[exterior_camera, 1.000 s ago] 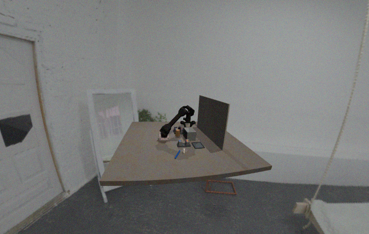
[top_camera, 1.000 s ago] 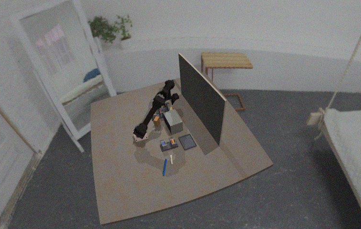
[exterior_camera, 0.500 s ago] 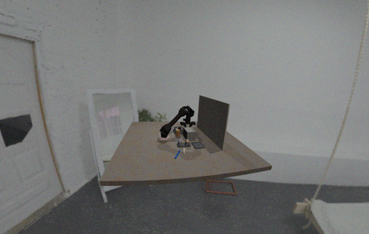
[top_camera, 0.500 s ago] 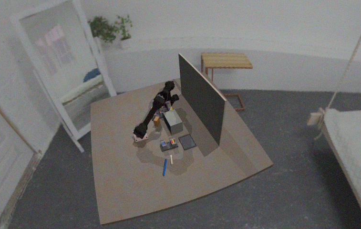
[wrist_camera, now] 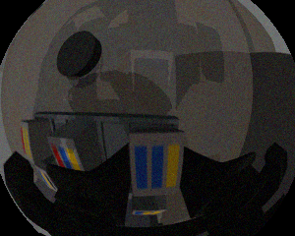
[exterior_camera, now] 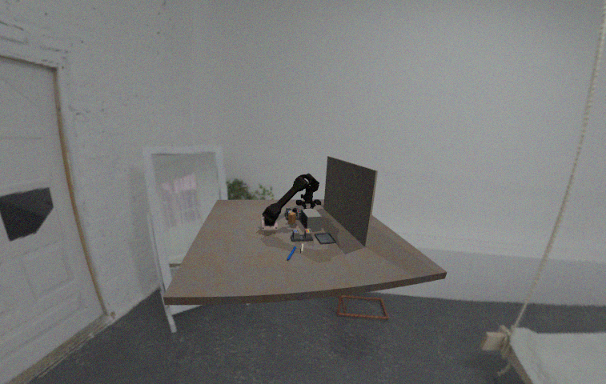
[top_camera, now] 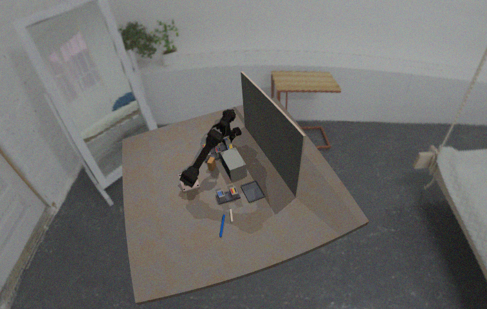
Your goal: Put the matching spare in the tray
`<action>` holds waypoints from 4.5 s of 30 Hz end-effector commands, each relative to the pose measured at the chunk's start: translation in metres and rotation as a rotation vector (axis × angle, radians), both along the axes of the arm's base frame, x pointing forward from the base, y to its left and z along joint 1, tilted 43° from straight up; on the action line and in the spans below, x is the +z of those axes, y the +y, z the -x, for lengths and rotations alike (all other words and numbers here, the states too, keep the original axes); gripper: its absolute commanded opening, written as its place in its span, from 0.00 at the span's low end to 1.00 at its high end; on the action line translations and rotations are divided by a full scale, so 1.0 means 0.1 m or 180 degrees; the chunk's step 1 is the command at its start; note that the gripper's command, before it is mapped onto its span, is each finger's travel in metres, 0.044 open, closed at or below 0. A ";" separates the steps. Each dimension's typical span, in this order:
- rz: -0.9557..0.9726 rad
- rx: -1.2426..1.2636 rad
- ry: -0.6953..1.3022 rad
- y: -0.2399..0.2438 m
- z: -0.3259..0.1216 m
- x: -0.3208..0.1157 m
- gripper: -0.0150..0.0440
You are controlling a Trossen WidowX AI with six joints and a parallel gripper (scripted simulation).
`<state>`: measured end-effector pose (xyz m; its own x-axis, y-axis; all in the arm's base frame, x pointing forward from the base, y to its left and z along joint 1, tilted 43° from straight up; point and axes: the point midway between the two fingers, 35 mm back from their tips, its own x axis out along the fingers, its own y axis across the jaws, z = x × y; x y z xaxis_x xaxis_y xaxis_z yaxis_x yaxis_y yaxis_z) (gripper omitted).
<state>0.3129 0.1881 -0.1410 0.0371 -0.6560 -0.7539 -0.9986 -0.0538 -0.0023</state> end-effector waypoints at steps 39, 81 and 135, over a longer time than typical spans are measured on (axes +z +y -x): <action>0.0025 0.0033 0.0010 0.56 0.04 0.65 0.25; -0.0111 0.0082 0.0005 -0.88 -0.63 2.50 0.25; 0.0083 0.0030 -0.0001 -2.46 -0.19 3.48 0.25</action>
<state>0.3320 -0.0568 0.2068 0.0348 -0.6719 -0.7398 -0.9984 -0.0567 0.0045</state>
